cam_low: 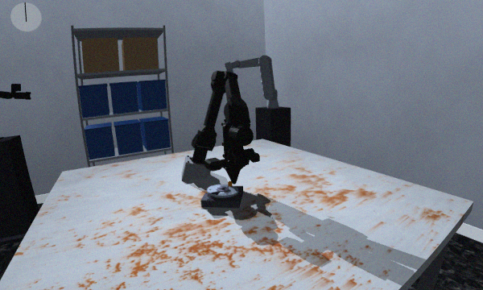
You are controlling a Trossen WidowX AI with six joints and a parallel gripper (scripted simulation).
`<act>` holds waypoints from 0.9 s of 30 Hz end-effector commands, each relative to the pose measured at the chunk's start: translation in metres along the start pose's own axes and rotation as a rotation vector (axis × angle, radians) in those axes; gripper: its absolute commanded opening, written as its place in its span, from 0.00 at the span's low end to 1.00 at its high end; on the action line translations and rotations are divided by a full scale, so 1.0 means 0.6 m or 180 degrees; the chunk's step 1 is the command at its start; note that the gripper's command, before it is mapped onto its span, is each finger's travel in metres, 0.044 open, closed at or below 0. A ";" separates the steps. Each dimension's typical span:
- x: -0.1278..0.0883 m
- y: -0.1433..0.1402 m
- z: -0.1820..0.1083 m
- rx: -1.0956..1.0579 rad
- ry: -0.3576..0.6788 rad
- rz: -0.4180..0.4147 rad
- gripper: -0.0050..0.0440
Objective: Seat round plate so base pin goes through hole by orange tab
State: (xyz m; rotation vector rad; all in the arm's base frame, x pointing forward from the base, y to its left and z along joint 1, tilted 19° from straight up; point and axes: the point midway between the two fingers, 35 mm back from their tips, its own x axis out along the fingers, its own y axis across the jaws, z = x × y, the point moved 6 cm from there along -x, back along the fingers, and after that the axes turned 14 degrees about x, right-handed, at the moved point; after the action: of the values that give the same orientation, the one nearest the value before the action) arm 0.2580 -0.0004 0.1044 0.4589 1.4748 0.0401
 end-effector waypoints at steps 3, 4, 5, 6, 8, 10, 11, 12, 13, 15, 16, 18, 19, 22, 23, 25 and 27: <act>-0.005 -0.004 -0.008 -0.0011 -0.0031 -0.0001 0.00; -0.005 -0.004 -0.008 -0.0011 -0.0031 -0.0001 0.00; -0.005 -0.004 -0.008 -0.0011 -0.0031 -0.0001 0.00; 0.000 -0.006 -0.009 0.0002 0.0004 -0.0007 0.00; -0.002 -0.007 -0.011 -0.0004 -0.0010 -0.0004 0.00; -0.005 -0.008 -0.013 -0.0011 -0.0029 -0.0001 0.00; -0.005 -0.008 -0.014 -0.0012 -0.0032 -0.0001 0.00; -0.005 -0.009 -0.014 -0.0012 -0.0032 -0.0001 0.00; -0.005 -0.010 -0.015 -0.0012 -0.0032 -0.0001 0.00; -0.005 -0.011 -0.017 -0.0012 -0.0032 -0.0002 0.00; -0.005 -0.012 -0.018 -0.0012 -0.0032 -0.0002 0.00; -0.005 -0.014 -0.020 -0.0009 -0.0024 -0.0003 0.00; -0.005 -0.015 -0.020 -0.0009 -0.0024 -0.0003 0.00; -0.005 -0.015 -0.021 -0.0009 -0.0024 -0.0003 0.00; -0.001 -0.017 -0.022 0.0002 0.0009 -0.0008 0.00; -0.004 -0.018 -0.023 -0.0005 -0.0012 -0.0005 0.00; -0.006 -0.019 -0.024 -0.0010 -0.0028 -0.0003 0.00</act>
State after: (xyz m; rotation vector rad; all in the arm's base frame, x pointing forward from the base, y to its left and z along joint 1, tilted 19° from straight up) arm 0.2435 -0.0057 0.1002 0.4602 1.4826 0.0407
